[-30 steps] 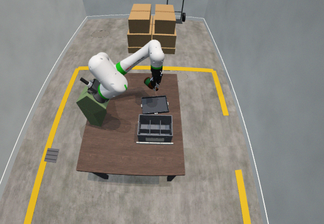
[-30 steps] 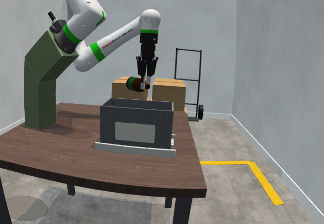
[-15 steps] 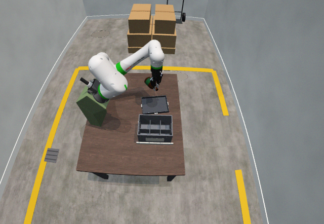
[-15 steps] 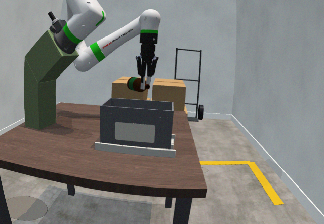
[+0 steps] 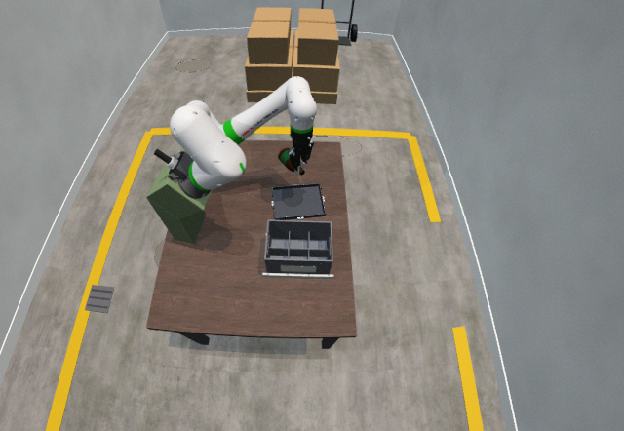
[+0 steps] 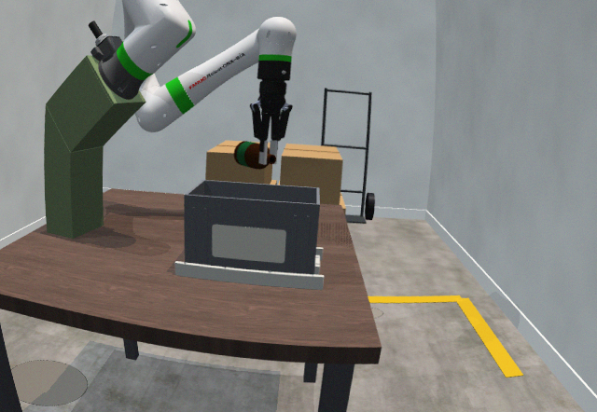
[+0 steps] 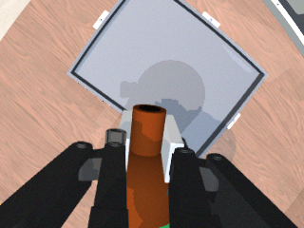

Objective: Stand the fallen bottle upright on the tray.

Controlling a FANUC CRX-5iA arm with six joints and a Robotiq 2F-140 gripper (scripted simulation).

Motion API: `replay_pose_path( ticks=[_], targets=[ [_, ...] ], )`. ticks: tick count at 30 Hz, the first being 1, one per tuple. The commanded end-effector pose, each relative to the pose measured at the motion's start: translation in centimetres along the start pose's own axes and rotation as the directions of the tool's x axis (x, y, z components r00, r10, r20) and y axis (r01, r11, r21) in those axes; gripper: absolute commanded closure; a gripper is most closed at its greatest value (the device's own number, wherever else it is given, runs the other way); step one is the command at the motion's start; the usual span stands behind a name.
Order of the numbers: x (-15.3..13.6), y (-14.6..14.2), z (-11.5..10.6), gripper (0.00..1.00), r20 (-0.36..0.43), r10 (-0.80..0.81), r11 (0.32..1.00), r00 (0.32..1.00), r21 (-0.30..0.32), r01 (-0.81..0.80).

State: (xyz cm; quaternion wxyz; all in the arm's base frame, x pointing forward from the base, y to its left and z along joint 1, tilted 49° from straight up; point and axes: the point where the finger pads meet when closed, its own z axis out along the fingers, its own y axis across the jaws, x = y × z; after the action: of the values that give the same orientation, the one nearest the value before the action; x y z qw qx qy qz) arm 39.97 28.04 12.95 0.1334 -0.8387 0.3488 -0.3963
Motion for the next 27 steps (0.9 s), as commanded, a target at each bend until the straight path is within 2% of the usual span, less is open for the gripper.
replay_pose_path(
  ticks=[1,18,27],
  targets=[
    [0.00,-0.01,-0.02,1.00,0.000,0.000,1.000,1.000,0.000,0.000],
    [0.00,-0.01,-0.02,1.00,0.000,0.005,1.000,1.000,0.000,-0.005],
    [0.00,-0.01,-0.02,1.00,0.000,0.098,0.995,0.995,0.000,-0.098]
  ],
)
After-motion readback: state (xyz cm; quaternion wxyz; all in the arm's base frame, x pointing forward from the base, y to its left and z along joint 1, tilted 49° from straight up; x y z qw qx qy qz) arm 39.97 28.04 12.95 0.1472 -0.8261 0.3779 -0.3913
